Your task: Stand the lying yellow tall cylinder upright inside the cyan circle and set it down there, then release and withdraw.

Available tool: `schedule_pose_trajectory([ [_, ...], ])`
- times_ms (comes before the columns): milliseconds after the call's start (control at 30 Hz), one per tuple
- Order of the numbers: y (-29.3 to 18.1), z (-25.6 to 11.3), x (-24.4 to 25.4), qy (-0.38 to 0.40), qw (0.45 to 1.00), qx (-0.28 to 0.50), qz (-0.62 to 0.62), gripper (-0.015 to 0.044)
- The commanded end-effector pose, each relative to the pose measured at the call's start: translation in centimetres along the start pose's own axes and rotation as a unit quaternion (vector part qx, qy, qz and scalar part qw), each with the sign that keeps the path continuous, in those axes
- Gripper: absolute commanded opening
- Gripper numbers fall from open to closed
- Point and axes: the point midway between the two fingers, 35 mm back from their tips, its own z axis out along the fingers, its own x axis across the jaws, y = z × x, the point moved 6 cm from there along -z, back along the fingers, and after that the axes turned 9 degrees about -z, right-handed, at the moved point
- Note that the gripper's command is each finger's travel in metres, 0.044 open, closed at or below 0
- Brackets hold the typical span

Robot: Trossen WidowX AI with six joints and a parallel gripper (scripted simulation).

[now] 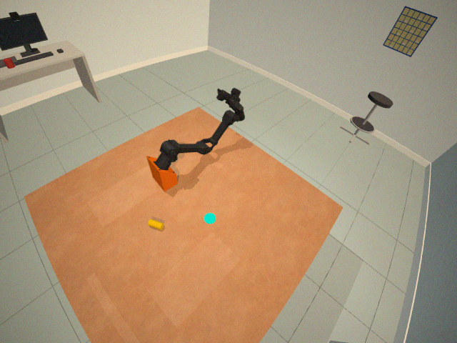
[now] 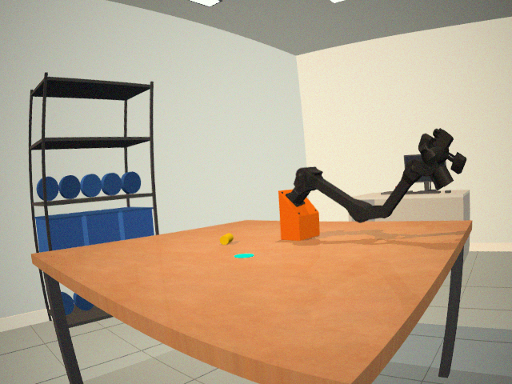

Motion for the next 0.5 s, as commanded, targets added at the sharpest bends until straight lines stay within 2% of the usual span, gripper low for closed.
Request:
schedule_pose_trajectory([
  [0, 0.1, 0.0, 0.1, -0.001, 1.0, -0.002, -0.001, 0.0374],
  [100, 1.9, 0.2, 0.9, -0.009, 1.0, -0.024, -0.009, 0.0309],
  [467, 11.6, 0.9, 8.2, -0.002, 0.983, -0.141, -0.113, 0.0309],
])
